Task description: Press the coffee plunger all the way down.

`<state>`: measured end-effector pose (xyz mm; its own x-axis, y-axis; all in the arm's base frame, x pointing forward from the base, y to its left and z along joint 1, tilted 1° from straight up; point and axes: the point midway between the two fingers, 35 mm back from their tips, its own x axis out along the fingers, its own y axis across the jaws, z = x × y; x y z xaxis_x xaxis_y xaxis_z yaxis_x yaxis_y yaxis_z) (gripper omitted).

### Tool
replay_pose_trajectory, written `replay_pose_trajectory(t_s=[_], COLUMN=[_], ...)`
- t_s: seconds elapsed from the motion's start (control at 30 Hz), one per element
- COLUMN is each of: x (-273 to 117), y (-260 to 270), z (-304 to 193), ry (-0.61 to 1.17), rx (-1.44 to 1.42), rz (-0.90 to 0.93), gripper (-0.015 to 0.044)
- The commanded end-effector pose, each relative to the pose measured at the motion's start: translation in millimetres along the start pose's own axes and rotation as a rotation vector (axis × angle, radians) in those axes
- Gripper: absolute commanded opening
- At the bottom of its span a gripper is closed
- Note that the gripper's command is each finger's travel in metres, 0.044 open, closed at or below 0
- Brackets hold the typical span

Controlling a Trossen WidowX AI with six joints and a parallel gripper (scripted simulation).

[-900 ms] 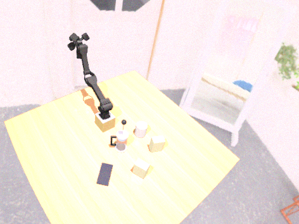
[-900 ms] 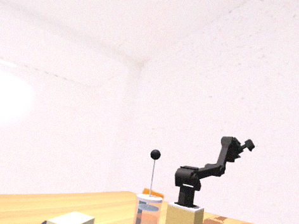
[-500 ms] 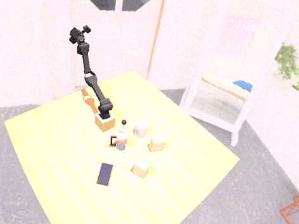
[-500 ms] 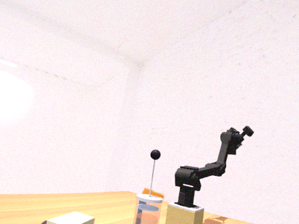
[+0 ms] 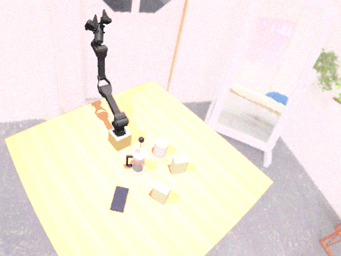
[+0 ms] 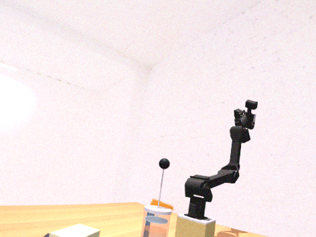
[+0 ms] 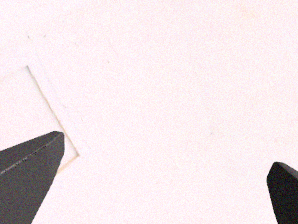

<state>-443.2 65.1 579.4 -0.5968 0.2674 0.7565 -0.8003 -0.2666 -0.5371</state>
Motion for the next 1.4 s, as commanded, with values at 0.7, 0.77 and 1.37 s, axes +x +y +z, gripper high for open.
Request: replay_pose_trajectory(t_s=[0.7, 0.77, 1.37], x=[-205, -233, -510], y=[-327, -342, -374], z=[68, 68, 28], ry=[0.082, 0.134, 0.924], rx=[-0.543, -0.57, -0.516], rz=[-1.212, -1.31, -2.053], gripper=[0.044, 0.044, 0.044])
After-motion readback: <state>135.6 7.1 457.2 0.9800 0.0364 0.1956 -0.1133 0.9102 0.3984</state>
